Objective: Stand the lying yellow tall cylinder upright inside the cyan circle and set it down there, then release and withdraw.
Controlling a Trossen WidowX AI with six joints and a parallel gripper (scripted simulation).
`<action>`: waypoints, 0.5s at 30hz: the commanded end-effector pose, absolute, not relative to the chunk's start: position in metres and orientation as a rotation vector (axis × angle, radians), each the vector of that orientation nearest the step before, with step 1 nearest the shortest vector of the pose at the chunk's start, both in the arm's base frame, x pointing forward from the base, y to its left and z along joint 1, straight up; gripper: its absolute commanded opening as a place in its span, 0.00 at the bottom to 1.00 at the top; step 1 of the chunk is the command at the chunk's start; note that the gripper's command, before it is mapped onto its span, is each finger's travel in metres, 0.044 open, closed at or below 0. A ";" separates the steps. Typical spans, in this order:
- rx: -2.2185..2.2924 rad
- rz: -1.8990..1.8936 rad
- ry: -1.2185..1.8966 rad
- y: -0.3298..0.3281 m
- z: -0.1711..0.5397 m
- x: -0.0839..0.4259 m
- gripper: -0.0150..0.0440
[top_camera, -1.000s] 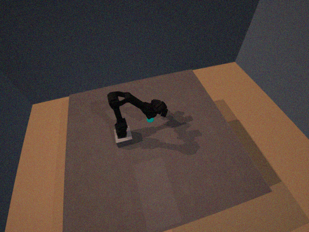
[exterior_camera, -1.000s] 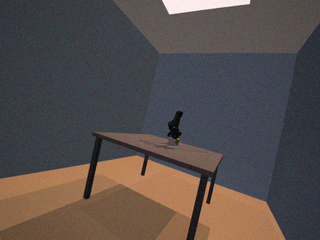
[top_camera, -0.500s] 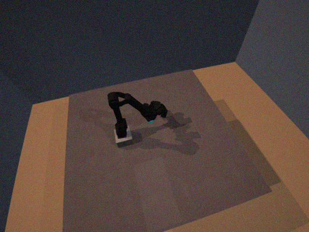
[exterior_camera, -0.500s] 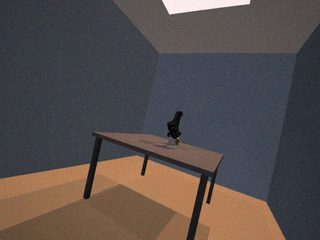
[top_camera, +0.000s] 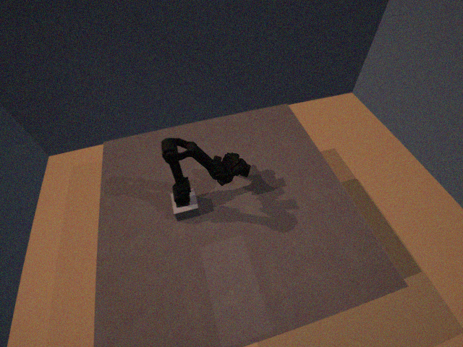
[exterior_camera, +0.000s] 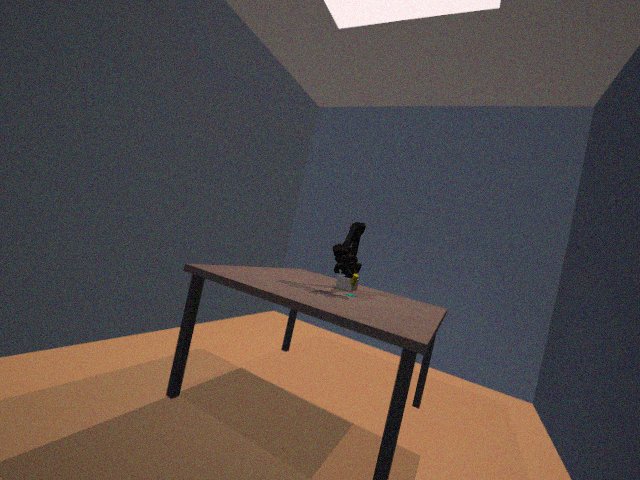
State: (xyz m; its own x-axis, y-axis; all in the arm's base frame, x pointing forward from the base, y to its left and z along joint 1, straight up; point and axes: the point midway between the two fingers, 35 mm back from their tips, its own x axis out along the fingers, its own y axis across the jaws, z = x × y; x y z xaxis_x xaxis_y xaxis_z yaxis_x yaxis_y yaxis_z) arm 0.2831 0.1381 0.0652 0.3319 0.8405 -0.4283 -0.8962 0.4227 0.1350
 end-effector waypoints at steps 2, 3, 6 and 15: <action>-0.117 1.147 0.448 0.137 0.066 0.280 0.43; -0.115 1.149 0.442 0.136 0.067 0.280 0.43; -0.109 1.153 0.424 0.135 0.068 0.278 0.43; -0.093 1.165 0.371 0.131 0.071 0.273 0.43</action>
